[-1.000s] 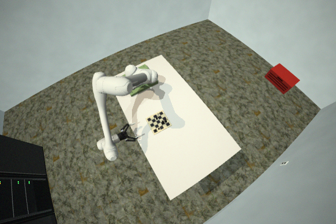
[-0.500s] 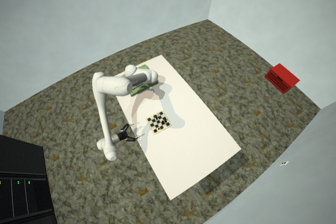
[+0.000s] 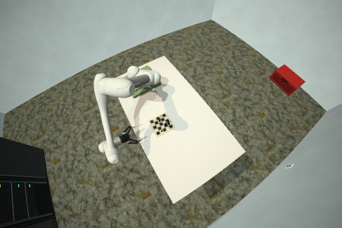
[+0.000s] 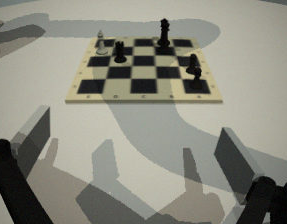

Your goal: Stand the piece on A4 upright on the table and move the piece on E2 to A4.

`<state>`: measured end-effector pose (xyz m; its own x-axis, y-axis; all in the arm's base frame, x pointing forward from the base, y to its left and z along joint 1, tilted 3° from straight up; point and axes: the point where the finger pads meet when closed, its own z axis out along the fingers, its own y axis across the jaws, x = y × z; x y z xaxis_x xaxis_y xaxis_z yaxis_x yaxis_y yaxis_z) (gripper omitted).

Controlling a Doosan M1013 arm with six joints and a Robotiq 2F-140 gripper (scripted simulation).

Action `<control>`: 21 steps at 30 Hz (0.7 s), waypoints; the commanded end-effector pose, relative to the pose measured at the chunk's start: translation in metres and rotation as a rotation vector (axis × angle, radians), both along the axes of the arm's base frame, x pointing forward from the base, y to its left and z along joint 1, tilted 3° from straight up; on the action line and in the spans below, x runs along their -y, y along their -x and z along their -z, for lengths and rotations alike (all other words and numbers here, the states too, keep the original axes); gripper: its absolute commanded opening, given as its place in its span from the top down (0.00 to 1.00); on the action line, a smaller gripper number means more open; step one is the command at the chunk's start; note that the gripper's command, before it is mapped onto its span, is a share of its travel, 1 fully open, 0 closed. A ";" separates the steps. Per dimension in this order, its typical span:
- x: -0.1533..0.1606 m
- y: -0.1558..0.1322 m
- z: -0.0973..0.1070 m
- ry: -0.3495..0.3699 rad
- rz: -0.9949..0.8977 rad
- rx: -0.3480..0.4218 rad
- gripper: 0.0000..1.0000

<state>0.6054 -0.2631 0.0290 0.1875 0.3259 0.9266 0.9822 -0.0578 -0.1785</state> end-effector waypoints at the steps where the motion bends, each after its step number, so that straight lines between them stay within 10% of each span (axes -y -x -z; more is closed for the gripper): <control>1: 0.000 0.000 0.000 0.000 0.000 0.000 0.00; 21: 0.000 0.000 -0.006 0.000 0.000 0.000 0.00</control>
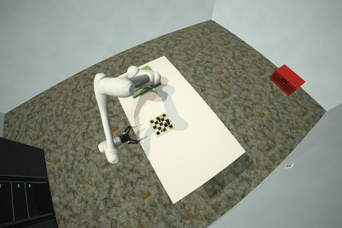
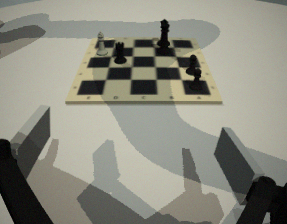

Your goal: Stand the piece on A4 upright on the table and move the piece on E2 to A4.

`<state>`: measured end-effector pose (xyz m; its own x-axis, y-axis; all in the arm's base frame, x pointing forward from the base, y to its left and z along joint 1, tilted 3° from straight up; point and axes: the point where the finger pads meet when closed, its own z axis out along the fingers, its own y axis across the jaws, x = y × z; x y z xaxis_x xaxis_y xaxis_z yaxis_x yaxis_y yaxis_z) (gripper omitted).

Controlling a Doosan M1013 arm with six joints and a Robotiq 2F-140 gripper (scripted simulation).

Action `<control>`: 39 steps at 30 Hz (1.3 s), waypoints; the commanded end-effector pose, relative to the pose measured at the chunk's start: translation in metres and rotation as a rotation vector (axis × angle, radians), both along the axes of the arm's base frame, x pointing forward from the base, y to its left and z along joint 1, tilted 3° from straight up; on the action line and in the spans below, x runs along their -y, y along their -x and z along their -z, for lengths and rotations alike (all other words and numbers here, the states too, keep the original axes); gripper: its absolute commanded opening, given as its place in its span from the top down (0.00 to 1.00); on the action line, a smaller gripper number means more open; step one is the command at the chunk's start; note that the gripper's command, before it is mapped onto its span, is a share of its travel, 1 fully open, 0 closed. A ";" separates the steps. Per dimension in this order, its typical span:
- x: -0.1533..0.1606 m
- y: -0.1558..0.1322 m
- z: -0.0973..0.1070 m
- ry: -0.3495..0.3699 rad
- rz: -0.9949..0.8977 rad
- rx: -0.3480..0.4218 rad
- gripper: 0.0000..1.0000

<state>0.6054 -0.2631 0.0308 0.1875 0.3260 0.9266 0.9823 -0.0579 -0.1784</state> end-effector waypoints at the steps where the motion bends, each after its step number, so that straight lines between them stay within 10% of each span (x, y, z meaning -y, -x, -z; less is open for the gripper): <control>1: 0.000 0.000 -0.007 0.000 0.000 0.000 0.00; 11: -0.003 -0.002 -0.069 0.000 0.000 0.000 0.00; 24: -0.009 -0.003 -0.084 0.022 -0.016 0.003 0.00; 39: -0.127 -0.029 -0.041 0.636 -0.532 0.240 0.00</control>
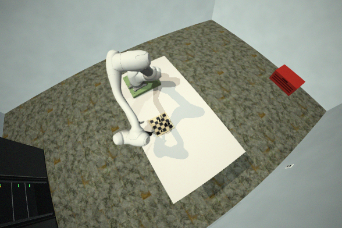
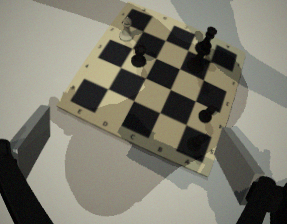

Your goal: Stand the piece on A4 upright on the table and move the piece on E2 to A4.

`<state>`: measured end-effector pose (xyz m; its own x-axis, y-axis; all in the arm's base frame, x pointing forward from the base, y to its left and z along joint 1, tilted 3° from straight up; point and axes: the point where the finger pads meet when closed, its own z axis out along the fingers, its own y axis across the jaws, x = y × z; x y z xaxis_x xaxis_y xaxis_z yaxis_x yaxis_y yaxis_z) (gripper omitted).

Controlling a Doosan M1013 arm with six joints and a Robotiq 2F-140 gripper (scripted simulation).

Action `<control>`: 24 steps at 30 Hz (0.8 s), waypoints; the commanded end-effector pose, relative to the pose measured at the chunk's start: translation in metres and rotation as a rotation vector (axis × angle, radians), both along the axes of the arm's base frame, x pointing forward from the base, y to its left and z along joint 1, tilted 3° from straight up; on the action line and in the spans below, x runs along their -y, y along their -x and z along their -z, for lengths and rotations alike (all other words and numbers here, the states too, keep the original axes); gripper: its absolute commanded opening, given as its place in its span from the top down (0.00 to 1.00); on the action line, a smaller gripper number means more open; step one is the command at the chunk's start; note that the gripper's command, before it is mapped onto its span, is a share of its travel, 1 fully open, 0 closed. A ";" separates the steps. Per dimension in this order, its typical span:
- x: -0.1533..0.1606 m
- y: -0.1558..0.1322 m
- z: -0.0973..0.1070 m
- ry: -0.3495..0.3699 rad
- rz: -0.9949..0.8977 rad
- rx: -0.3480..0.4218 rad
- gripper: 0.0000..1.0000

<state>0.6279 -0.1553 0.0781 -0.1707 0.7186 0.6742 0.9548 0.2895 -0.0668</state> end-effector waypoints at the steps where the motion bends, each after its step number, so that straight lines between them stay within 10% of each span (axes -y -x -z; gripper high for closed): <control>1: -0.032 -0.014 0.005 0.191 -0.174 0.105 0.00; 14: -0.096 -0.071 -0.032 0.578 -0.676 0.469 0.00; 24: -0.100 -0.074 -0.035 0.592 -0.699 0.488 0.00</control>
<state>0.7022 -0.0549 0.1132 -0.8365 0.5479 -0.0089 0.5479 0.8360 -0.0300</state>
